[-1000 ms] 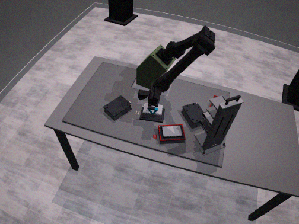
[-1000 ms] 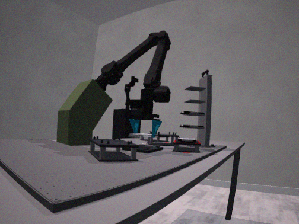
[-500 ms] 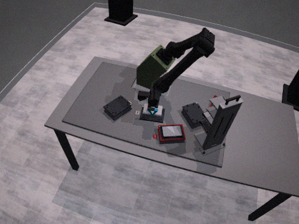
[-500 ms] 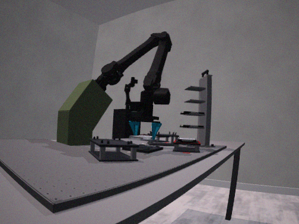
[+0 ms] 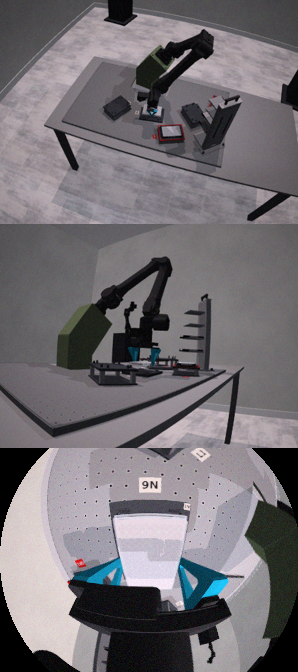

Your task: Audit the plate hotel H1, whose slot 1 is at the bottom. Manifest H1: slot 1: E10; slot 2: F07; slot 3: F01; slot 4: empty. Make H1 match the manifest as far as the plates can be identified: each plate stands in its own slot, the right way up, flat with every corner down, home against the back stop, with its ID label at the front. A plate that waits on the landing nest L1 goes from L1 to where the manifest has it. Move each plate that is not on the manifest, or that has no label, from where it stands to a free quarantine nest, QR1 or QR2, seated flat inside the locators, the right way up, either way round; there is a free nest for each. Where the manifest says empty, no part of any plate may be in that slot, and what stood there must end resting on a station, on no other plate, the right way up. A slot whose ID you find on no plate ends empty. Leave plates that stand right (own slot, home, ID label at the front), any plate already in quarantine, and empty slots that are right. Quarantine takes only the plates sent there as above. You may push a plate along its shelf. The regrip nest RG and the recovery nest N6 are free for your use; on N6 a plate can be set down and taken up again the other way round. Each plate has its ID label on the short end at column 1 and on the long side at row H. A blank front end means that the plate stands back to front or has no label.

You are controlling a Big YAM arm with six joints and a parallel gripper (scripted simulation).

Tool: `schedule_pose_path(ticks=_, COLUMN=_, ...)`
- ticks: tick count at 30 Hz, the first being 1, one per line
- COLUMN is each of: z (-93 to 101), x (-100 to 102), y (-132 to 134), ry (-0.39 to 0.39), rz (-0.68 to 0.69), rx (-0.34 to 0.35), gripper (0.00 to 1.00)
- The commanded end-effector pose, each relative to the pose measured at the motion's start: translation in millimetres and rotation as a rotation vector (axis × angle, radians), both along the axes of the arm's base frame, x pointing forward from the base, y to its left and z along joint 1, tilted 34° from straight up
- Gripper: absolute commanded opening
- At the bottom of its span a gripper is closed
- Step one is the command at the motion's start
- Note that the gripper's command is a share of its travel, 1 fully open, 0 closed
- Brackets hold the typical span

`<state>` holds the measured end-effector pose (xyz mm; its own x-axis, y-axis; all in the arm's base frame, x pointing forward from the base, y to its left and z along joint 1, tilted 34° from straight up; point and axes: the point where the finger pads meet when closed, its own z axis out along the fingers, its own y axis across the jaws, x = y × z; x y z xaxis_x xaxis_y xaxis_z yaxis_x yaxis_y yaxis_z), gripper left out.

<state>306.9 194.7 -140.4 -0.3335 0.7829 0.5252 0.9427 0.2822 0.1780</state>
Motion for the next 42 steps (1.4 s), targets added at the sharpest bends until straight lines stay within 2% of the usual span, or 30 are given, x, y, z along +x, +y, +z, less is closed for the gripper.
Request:
schedule_pose_path(ticks=1, z=-2.4, x=6.5, y=3.4, ry=-0.009, rz=-0.012, rx=0.000, gripper=0.86)
schedule_pose_path(ticks=12, z=-8.4, x=3.8, y=7.6, ry=-0.006, rz=-0.008, rx=-0.001, gripper=0.86)
schedule_pose_path(ticks=20, z=-7.9, x=9.0, y=9.4, ry=-0.018, rz=-0.014, rx=0.004, gripper=0.86)
schedule_pose_path(ticks=34, z=-19.3, x=5.5, y=14.2, ry=-0.008, rz=-0.012, rx=0.000, gripper=0.86)
schedule_pose_path(ticks=37, z=-15.9, x=7.5, y=15.0, ry=-0.016, rz=-0.013, rx=0.004, gripper=0.86)
schedule_pose_path(ticks=42, z=-22.7, x=5.7, y=15.3, ry=-0.007, rz=-0.015, rx=0.000, gripper=0.86)
